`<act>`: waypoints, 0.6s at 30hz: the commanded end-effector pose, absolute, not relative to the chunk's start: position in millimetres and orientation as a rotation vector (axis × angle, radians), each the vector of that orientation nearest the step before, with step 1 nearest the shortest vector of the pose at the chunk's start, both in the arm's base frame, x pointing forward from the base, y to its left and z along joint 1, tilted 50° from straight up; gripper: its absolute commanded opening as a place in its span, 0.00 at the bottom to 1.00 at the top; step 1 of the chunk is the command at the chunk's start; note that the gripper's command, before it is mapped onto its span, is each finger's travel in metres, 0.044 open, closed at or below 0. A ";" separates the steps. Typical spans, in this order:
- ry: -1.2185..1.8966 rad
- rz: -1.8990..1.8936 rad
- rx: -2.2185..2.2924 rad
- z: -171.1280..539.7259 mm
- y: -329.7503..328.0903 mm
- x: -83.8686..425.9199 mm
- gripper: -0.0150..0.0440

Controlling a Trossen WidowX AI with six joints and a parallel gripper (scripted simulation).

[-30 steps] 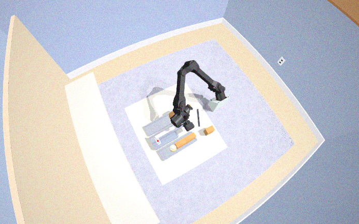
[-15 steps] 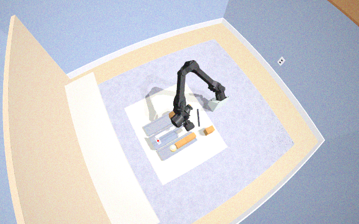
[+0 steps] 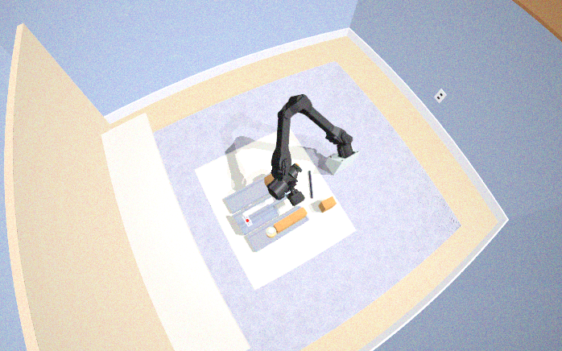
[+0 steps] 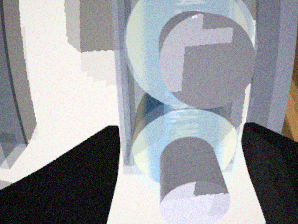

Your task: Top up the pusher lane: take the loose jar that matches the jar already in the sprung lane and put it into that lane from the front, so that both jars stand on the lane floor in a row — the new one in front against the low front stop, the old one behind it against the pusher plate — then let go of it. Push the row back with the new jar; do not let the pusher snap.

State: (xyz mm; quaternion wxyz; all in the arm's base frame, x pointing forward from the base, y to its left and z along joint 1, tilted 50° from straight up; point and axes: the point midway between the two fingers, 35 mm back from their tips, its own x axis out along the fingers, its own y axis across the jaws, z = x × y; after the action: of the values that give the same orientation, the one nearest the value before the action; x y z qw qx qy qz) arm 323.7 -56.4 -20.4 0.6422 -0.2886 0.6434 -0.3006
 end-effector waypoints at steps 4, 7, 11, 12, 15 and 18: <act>1.465 -0.689 -0.655 -15.5 -50.5 324.0 0.73; 1.465 -0.689 -0.655 -9.0 -42.8 324.0 0.73; 1.465 -0.689 -0.655 -7.5 -41.0 324.0 0.73; 1.465 -0.689 -0.655 -7.5 -40.9 323.5 0.73; 1.465 -0.689 -0.655 -7.5 -40.4 318.7 0.73; 1.466 -0.688 -0.655 -7.5 -39.5 309.5 0.73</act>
State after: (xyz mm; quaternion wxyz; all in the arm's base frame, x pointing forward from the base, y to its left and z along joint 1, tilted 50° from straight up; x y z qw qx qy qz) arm 318.7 -40.8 -7.9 0.6418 -0.2896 0.6426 -0.3020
